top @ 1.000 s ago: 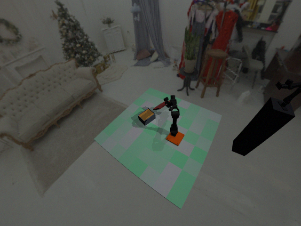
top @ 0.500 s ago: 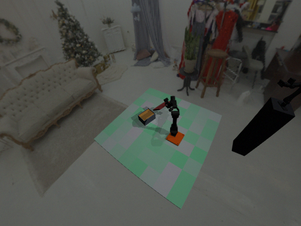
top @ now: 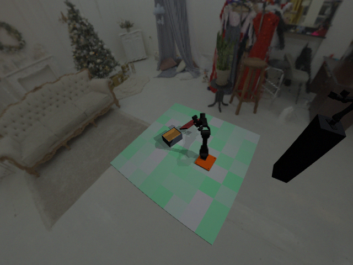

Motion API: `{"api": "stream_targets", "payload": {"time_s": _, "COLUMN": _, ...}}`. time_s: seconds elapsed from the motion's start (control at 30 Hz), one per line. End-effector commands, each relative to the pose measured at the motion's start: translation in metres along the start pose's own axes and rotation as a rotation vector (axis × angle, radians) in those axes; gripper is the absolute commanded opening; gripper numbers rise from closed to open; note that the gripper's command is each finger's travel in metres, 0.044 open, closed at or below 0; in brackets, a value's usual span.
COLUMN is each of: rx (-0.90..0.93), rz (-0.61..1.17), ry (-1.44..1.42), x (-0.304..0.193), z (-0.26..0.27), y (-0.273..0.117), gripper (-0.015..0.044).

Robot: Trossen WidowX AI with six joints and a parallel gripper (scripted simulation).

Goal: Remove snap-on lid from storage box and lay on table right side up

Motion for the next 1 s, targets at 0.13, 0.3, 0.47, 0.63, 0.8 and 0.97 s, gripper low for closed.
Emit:
{"api": "stream_targets", "payload": {"time_s": 0.13, "rx": -0.008, "rz": 0.008, "ry": 0.010, "x": -0.003, "z": -0.009, "y": 0.005, "gripper": 0.0000}}
{"api": "stream_targets", "payload": {"time_s": 0.3, "rx": -0.008, "rz": 0.008, "ry": 0.010, "x": -0.003, "z": -0.012, "y": 0.008, "gripper": 0.0000}}
{"api": "stream_targets", "payload": {"time_s": 0.47, "rx": -0.008, "rz": 0.008, "ry": 0.010, "x": -0.003, "z": -0.015, "y": 0.011, "gripper": 0.0000}}
{"api": "stream_targets", "payload": {"time_s": 0.63, "rx": -0.008, "rz": 0.008, "ry": 0.011, "x": -0.004, "z": -0.018, "y": 0.013, "gripper": 0.0000}}
{"api": "stream_targets", "payload": {"time_s": 0.8, "rx": -0.008, "rz": 0.008, "ry": 0.011, "x": -0.004, "z": -0.021, "y": 0.016, "gripper": 0.0000}}
{"api": "stream_targets", "payload": {"time_s": 0.97, "rx": -0.008, "rz": 0.008, "ry": 0.011, "x": -0.005, "z": -0.024, "y": 0.018, "gripper": 0.0000}}
Point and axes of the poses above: the point midway between the two fingers, 35 mm back from their tips, its own y axis out along the fingers, its own z axis across the jaws, x = y × z, the point moved 6 cm from there along -y, back along the fingers, and after that the axes turned 6 degrees about -y, right-handed, at the moved point
